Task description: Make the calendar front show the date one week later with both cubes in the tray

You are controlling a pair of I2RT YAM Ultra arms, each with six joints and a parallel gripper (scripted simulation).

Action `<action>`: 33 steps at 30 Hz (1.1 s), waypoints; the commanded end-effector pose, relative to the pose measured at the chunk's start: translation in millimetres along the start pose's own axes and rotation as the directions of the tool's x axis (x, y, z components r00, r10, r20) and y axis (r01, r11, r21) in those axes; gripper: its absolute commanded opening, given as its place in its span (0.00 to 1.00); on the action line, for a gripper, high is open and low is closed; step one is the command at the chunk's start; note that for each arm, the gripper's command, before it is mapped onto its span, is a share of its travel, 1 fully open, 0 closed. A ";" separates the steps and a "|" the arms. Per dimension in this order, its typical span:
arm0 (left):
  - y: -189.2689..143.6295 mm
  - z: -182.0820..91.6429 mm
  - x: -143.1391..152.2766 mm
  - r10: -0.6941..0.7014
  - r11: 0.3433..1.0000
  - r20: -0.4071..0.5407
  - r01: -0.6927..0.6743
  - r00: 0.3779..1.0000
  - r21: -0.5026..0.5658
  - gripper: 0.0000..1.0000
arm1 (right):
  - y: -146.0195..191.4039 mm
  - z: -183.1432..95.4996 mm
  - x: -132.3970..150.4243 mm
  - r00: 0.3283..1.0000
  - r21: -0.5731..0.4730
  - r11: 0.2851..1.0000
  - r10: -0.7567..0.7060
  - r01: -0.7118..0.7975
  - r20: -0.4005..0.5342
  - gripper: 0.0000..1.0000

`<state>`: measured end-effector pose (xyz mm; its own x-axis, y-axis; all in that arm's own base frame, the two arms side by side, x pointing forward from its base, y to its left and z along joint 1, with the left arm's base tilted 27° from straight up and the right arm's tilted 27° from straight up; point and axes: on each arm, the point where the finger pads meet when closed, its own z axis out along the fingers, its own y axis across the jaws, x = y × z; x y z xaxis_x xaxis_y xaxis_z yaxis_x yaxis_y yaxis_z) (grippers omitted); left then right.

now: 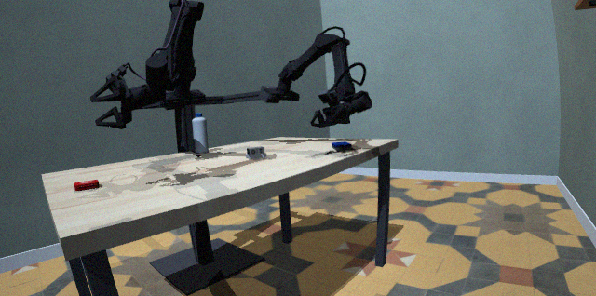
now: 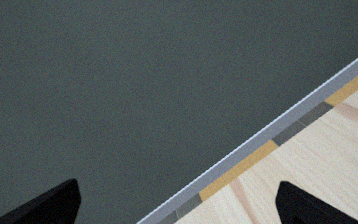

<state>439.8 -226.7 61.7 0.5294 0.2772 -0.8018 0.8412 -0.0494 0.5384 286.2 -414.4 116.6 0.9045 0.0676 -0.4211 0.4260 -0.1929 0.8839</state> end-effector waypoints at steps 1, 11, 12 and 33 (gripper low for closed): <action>4.9 0.9 -6.7 0.019 1.000 0.007 -0.019 1.000 -0.002 1.00 | 6.4 0.8 -4.0 1.000 -0.010 1.000 0.014 -0.014 0.008 1.00; 4.9 0.9 -6.7 0.019 1.000 0.007 -0.019 1.000 -0.002 1.00 | 6.4 0.8 -4.0 1.000 -0.010 1.000 0.014 -0.014 0.008 1.00; 4.9 0.9 -6.7 0.019 1.000 0.007 -0.019 1.000 -0.002 1.00 | 6.4 0.8 -4.0 1.000 -0.010 1.000 0.014 -0.014 0.008 1.00; -9.9 18.4 -83.6 -0.052 0.991 -0.147 0.069 0.988 0.111 1.00 | -22.1 -79.0 102.6 0.808 -0.096 0.838 -0.545 0.538 -0.223 1.00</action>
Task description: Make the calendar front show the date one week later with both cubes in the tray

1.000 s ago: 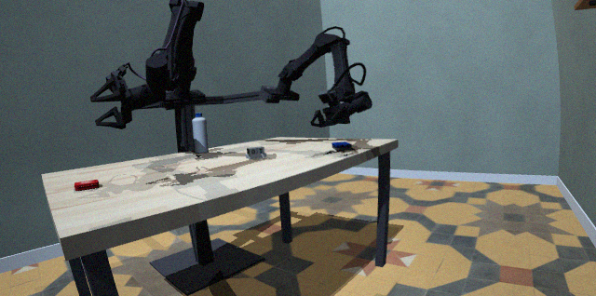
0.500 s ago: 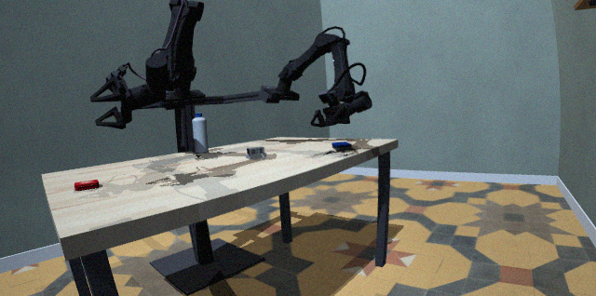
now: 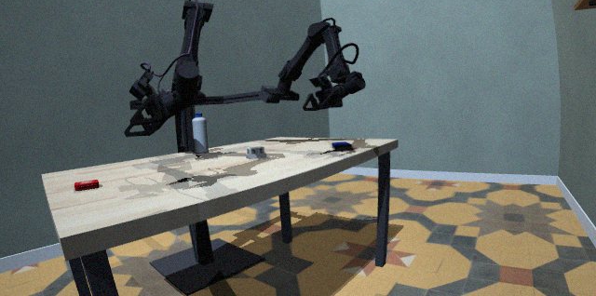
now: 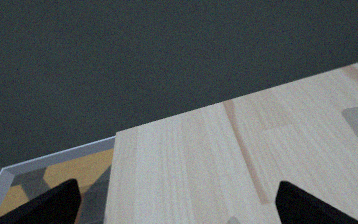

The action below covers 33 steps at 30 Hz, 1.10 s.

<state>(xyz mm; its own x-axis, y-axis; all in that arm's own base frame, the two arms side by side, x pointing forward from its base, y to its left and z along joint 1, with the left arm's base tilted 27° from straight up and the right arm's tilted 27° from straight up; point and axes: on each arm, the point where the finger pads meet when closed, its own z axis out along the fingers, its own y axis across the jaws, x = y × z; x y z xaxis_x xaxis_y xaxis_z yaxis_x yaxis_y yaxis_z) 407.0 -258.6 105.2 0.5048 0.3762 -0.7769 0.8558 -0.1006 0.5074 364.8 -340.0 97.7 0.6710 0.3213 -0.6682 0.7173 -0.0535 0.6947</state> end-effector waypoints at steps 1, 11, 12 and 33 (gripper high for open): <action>-7.5 0.8 -22.6 -0.043 0.997 -0.041 0.045 0.998 0.057 1.00 | -15.4 -4.7 27.4 0.979 0.046 0.979 -0.198 0.201 -0.057 1.00; -46.2 -7.5 -109.4 -0.014 0.986 -0.149 0.039 0.989 0.162 1.00 | -4.0 -98.3 130.8 0.719 -0.185 0.747 -0.665 0.639 -0.202 1.00; -51.4 -9.6 -116.5 -0.012 0.984 -0.161 0.040 0.987 0.172 1.00 | -4.5 -108.1 139.2 0.679 -0.212 0.709 -0.705 0.672 -0.204 1.00; -162.8 -82.3 -209.3 0.120 0.941 -0.333 0.000 0.935 0.340 1.00 | -61.9 -311.8 246.8 -0.236 -0.568 -0.312 -0.950 0.761 0.205 1.00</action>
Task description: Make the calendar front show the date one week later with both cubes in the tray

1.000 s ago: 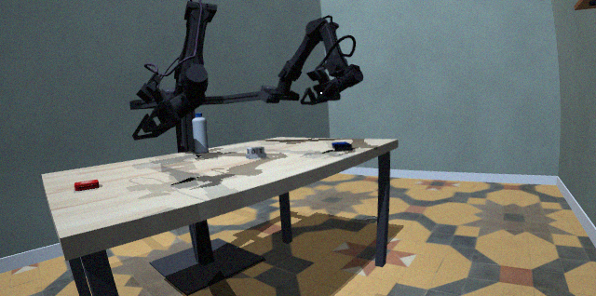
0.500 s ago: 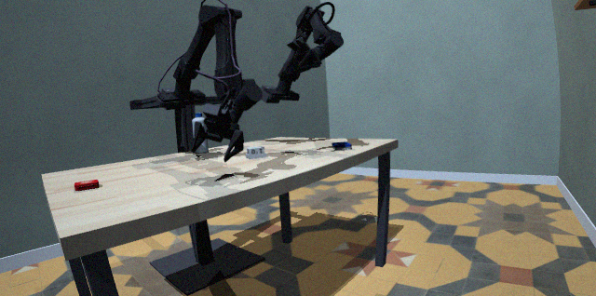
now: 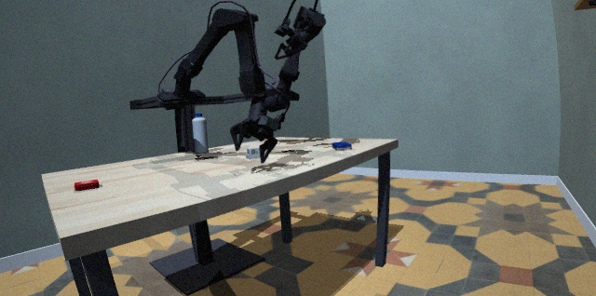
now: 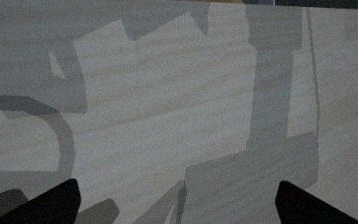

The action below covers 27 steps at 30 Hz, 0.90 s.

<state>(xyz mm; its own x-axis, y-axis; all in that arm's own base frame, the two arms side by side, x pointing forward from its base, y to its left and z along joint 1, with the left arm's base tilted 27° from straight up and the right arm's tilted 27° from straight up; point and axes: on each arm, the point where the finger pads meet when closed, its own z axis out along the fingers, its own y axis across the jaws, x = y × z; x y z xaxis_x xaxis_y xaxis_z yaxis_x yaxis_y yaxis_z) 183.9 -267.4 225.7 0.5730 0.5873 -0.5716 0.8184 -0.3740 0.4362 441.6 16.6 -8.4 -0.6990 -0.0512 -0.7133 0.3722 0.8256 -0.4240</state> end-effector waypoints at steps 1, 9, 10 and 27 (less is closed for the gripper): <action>-38.1 -10.5 0.9 -0.038 0.995 -0.065 0.044 0.997 0.084 1.00 | 20.0 -9.8 22.2 0.968 -0.018 0.970 -0.243 0.243 -0.056 1.00; -77.8 -35.2 -8.4 0.011 0.993 -0.116 0.002 0.993 0.116 1.00 | 76.6 -64.4 55.3 0.778 -0.121 0.771 -0.628 0.625 0.020 1.00; -82.4 -38.0 -8.6 0.017 0.993 -0.122 -0.002 0.992 0.120 1.00 | 82.1 -71.3 60.0 0.742 -0.128 0.733 -0.669 0.667 0.033 1.00; -140.3 -74.7 -4.2 0.096 0.984 -0.194 -0.064 0.976 0.164 1.00 | 138.9 -185.7 151.5 -0.089 -0.046 -0.106 -0.959 0.993 0.271 1.00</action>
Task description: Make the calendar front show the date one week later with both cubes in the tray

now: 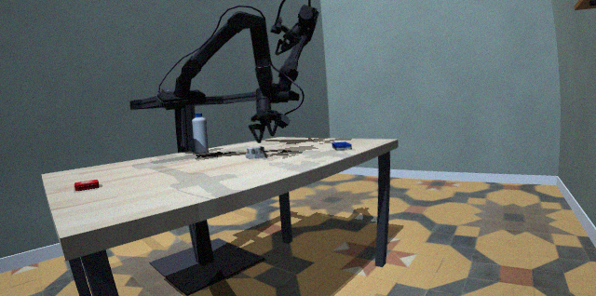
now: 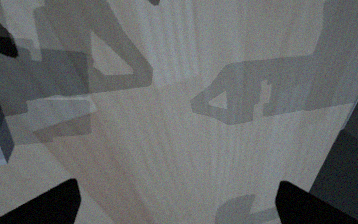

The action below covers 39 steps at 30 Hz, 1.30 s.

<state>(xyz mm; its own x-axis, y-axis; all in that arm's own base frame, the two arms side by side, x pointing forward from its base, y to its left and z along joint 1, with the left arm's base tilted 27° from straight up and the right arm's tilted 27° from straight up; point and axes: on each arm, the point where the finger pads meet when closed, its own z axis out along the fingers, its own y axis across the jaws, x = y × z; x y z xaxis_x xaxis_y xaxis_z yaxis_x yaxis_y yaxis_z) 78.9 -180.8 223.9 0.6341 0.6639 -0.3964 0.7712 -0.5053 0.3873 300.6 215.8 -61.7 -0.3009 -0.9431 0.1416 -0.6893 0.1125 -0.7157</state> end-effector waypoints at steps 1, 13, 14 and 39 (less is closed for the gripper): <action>-25.5 -7.3 4.3 -0.001 0.999 -0.025 0.002 1.000 0.042 1.00 | 33.5 -20.2 -6.3 0.953 -0.029 0.952 -0.304 0.304 -0.002 1.00; -41.7 -14.3 5.5 0.029 0.999 -0.029 -0.028 0.999 0.045 1.00 | 103.8 -83.9 -9.3 0.550 0.042 0.551 -0.834 0.833 0.041 1.00; -40.9 -10.4 5.7 0.025 0.998 -0.029 -0.023 0.999 0.059 1.00 | 109.3 -90.9 -9.2 0.503 0.056 0.505 -0.863 0.861 0.043 1.00; -26.3 0.1 29.1 -0.122 0.992 -0.111 0.123 0.986 -0.002 1.00 | 151.5 -110.2 -23.1 0.601 0.059 0.625 -0.769 0.779 0.217 0.56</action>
<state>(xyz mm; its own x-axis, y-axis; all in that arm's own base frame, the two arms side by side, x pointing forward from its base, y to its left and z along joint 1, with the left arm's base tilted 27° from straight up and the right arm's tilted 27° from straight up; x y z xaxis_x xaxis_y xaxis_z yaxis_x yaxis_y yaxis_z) 68.2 -146.2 205.4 0.5779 0.7431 -0.3374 0.8111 -0.4769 0.3387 124.1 279.4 -89.8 0.5755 -0.5296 0.6232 -0.4947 -0.8322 -0.2504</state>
